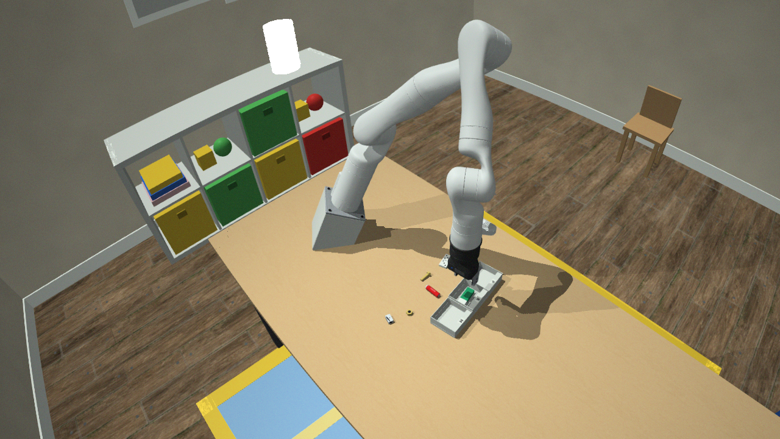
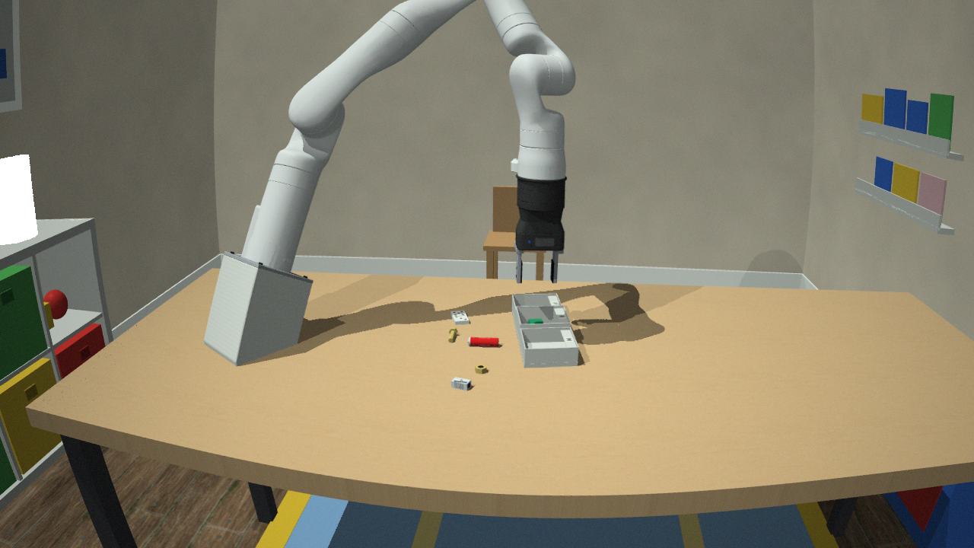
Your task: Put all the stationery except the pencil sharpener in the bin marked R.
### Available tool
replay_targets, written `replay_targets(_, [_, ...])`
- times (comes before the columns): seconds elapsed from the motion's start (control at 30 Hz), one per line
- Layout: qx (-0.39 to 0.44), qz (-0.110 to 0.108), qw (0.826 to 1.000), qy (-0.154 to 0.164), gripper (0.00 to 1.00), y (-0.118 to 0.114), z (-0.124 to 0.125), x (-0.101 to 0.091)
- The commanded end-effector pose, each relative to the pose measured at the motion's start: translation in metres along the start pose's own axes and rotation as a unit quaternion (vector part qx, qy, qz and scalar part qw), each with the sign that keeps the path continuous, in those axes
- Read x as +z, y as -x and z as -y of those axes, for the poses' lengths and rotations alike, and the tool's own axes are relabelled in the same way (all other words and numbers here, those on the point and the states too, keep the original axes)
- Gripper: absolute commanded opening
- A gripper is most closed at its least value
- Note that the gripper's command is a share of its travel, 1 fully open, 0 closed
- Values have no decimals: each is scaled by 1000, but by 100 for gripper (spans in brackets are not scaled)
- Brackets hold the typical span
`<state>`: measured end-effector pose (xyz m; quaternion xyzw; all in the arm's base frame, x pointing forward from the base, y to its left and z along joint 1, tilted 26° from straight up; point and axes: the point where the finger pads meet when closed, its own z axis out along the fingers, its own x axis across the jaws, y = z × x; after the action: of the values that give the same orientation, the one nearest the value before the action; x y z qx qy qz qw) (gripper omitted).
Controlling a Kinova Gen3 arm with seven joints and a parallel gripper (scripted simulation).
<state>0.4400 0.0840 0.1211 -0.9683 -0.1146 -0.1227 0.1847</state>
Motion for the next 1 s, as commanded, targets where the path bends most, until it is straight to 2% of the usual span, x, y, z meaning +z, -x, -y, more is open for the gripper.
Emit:
replay_targets(0.0, [0, -6, 1000, 0, 100, -5, 2, -18])
replay_targets(0.3, [1, -6, 1000, 1, 100, -5, 2, -54])
replay_targets(0.37, [1, -6, 1000, 1, 100, -5, 2, -54])
replay_targets(0.8, [3, -6, 1000, 2, 100, -3, 0, -107])
replay_targets(0.97, [3, -7, 1000, -1, 100, -5, 3, -106])
